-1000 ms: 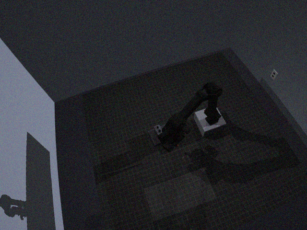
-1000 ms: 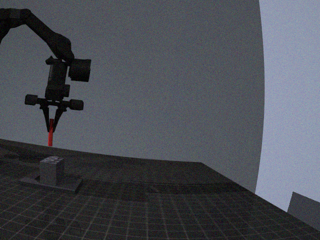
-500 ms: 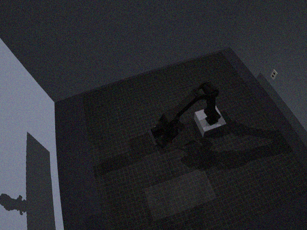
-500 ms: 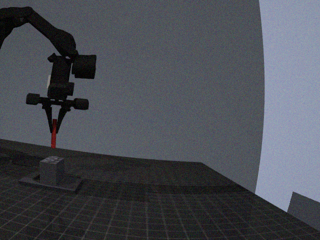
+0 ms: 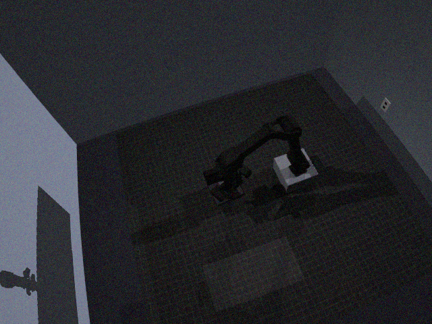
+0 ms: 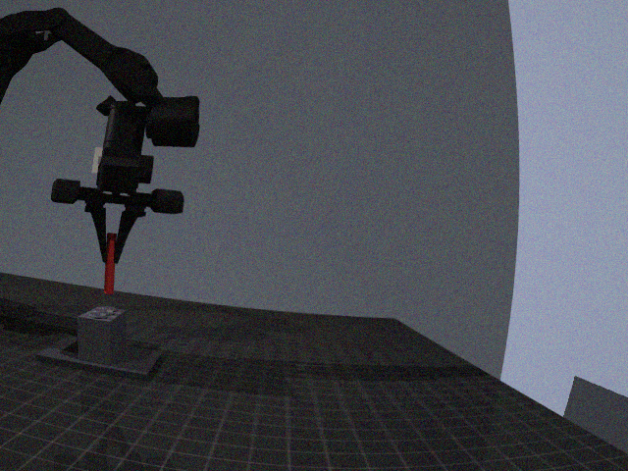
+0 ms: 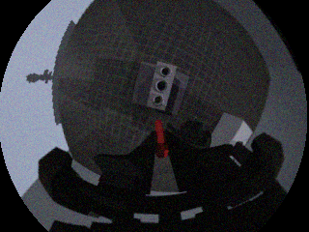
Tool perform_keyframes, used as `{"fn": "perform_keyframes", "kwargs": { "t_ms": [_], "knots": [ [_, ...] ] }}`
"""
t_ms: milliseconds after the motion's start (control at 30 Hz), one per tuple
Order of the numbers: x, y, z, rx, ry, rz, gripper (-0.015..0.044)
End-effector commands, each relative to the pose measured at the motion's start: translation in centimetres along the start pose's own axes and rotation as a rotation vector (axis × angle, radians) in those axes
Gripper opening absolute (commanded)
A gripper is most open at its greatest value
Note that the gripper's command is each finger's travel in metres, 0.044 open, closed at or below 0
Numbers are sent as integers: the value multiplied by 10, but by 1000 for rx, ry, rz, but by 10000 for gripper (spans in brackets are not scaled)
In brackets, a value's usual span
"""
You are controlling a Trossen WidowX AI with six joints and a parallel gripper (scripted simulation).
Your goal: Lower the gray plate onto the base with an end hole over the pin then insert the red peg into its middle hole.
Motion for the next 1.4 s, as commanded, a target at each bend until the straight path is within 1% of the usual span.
{"fn": "perform_keyframes", "kwargs": {
  "t_ms": [0,667,1367],
  "knots": [
    [0,3,-11,4,-1,1,0],
    [1,5,-73,4,-3,4,0],
    [1,3,-74,4,-3,4,0]
  ]
}}
Point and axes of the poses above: the point midway between the two fingers, 35 mm back from their tips, its own x axis back along the fingers, its own y axis across the jaws, z = x × y, the point moved 6 cm from there along x, back along the fingers, and after that the axes turned 11 degrees about -x, right-handed, at the moved point
